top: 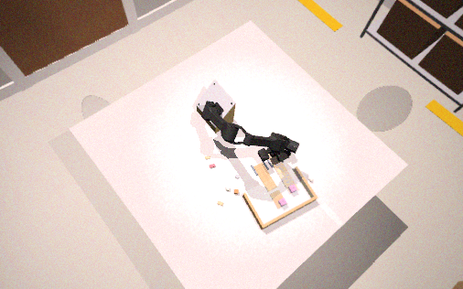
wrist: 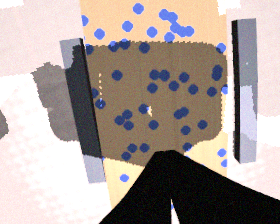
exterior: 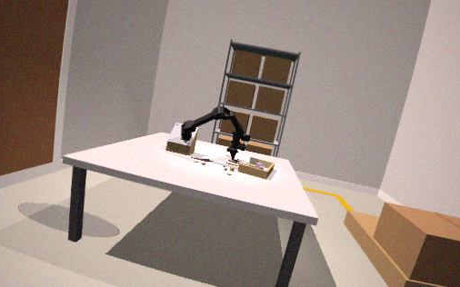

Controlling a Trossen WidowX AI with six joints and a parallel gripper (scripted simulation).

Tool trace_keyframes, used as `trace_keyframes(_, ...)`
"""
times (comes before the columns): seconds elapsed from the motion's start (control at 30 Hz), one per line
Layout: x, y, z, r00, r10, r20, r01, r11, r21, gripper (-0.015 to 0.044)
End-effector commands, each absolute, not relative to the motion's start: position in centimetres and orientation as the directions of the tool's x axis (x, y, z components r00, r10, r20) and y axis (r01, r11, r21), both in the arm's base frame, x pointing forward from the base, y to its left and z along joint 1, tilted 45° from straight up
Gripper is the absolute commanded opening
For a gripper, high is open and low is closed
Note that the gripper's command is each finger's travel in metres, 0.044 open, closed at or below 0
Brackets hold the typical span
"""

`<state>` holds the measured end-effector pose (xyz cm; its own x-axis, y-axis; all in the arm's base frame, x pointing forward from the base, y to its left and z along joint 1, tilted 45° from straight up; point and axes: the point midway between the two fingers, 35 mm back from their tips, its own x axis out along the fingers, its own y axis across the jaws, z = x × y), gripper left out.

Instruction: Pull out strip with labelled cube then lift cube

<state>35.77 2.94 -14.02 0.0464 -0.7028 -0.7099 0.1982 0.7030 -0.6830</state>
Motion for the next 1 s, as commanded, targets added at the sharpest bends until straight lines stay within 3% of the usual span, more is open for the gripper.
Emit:
trace_keyframes(0.0,34.5,2.5,-14.6,0.020,-0.704,-0.710,0.194,0.699,-0.688,0.0000)
trace_keyframes(0.97,30.1,3.0,-15.3,0.019,-0.703,-0.711,0.193,0.700,-0.688,0.0000)
